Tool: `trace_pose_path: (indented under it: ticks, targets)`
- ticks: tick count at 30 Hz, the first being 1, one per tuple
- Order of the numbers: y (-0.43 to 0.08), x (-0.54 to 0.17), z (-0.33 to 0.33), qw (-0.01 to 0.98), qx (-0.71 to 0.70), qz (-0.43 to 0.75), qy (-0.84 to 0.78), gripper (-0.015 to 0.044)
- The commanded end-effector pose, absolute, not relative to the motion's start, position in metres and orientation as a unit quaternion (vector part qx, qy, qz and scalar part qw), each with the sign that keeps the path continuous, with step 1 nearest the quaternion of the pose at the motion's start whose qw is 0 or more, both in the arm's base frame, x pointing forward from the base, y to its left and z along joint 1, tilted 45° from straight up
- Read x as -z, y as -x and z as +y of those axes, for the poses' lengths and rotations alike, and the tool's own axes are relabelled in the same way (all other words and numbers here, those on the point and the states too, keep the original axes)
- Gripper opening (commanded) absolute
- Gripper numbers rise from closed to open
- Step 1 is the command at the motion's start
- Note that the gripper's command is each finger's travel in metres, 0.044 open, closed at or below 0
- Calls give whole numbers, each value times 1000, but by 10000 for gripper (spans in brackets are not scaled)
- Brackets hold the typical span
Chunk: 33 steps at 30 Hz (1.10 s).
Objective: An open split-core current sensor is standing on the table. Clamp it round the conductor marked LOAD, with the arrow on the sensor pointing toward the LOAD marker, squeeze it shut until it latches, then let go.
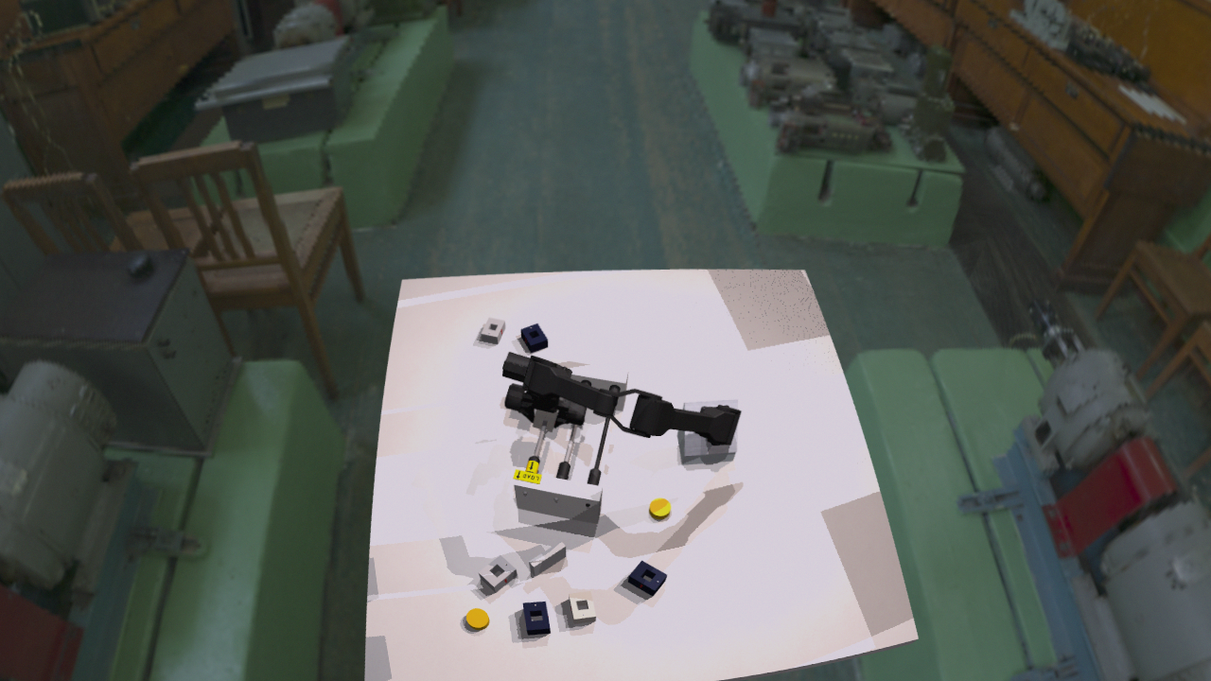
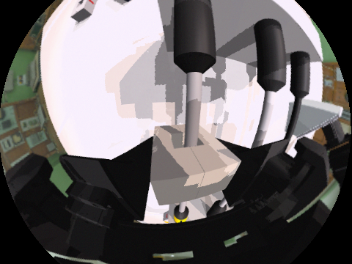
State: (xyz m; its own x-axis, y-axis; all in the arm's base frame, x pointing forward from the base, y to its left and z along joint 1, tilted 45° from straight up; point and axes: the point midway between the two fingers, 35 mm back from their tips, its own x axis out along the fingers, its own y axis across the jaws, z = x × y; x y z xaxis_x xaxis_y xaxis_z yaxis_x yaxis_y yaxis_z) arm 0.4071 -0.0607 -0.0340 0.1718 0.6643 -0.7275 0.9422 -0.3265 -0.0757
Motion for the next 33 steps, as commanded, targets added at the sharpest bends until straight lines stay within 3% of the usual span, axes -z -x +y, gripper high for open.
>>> trace_pose_path:
  ticks: [1, 3, 16, 33]
  targets:
    - [-405, 32, -62, 208, 341, 520, -755, 56]
    - [-405, 31, -63, 215, 335, 499, -769, 3]
    - [-406, 32, -63, 218, 335, 501, -767, 0]
    - [-406, 31, -63, 217, 336, 504, -766, 440]
